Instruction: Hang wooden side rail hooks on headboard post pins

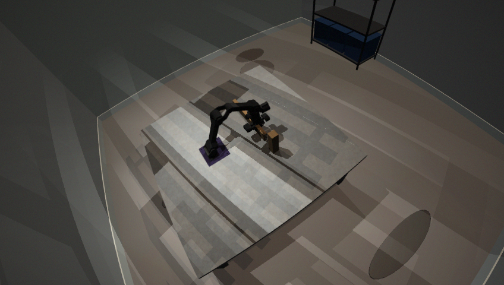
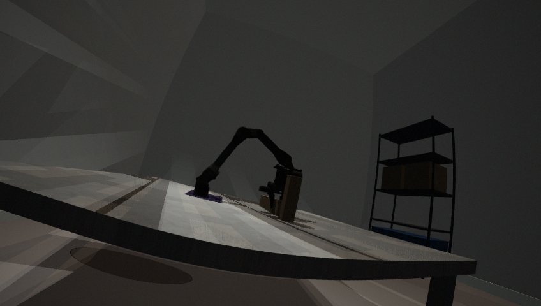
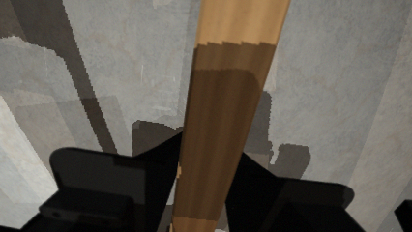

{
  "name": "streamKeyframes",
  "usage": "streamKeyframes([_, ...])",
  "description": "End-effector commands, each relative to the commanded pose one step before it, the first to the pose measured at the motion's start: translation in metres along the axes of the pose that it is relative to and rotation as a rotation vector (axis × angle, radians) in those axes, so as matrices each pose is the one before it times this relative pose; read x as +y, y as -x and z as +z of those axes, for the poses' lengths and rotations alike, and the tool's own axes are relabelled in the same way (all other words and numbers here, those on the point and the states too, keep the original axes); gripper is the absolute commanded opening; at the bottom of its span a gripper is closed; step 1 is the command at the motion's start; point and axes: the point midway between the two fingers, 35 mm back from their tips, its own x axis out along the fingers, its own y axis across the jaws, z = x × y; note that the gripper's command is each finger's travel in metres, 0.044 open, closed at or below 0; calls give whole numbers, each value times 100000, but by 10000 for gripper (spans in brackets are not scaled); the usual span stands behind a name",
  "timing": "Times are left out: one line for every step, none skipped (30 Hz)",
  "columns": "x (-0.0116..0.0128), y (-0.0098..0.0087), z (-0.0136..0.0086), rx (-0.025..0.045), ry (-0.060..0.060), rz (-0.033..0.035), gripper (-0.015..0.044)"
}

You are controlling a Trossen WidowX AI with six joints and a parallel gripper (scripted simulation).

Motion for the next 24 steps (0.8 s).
streamKeyframes([-24, -6, 2, -1, 5, 20, 0])
streamKeyframes([0, 0, 0, 0, 0, 0, 0])
streamKeyframes([0, 0, 0, 0, 0, 0, 0])
streamKeyframes([0, 0, 0, 0, 0, 0, 0])
streamKeyframes([0, 0, 0, 0, 0, 0, 0])
streamKeyframes([0, 0, 0, 0, 0, 0, 0])
streamKeyframes([0, 0, 0, 0, 0, 0, 0])
streamKeyframes([0, 5, 0, -73, 262, 139, 0])
streamKeyframes([1, 11, 0, -159, 565, 301, 0])
streamKeyframes([0, 12, 0, -69, 254, 136, 0])
streamKeyframes([0, 17, 0, -26, 97, 52, 0])
streamKeyframes([0, 17, 0, 0, 0, 0, 0])
streamKeyframes([0, 17, 0, 0, 0, 0, 0])
streamKeyframes([0, 17, 0, 0, 0, 0, 0])
streamKeyframes([0, 17, 0, 0, 0, 0, 0])
streamKeyframes([0, 17, 0, 0, 0, 0, 0])
streamKeyframes([0, 17, 0, 0, 0, 0, 0])
streamKeyframes([0, 17, 0, 0, 0, 0, 0])
streamKeyframes([0, 17, 0, 0, 0, 0, 0])
streamKeyframes([0, 17, 0, 0, 0, 0, 0])
streamKeyframes([0, 17, 0, 0, 0, 0, 0])
streamKeyframes([0, 17, 0, 0, 0, 0, 0])
streamKeyframes([0, 17, 0, 0, 0, 0, 0])
streamKeyframes([0, 17, 0, 0, 0, 0, 0])
